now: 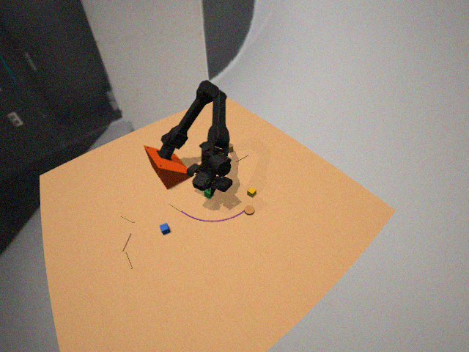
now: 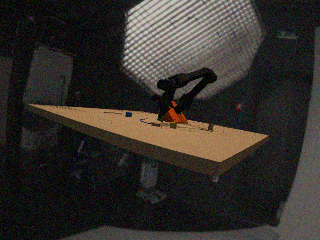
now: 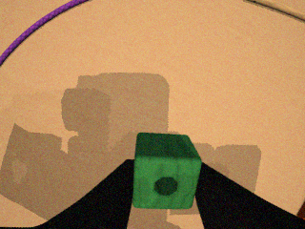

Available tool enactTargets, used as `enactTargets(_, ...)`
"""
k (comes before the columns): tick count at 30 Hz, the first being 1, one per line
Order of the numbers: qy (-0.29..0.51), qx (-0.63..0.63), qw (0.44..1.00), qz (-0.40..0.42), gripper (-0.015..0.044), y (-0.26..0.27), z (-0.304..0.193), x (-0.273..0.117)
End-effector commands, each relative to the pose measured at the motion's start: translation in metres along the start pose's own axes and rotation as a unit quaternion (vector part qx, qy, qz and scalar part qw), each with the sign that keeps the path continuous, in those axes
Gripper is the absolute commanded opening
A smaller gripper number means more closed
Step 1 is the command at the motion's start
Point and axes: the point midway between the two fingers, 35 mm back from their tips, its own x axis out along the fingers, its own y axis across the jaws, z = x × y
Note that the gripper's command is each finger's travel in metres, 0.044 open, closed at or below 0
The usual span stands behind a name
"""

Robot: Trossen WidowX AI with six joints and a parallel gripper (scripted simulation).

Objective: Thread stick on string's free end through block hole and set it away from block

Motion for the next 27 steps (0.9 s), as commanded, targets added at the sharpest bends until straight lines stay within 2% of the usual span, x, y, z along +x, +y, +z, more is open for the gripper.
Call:
enactTargets(1,-0.037,0.0,0.999,-0.001,0.0,-0.002,-0.006,0.001)
enactTargets(27,-0.235,0.003,0.972,0.0,0.0,-0.001,-0.03,0.008)
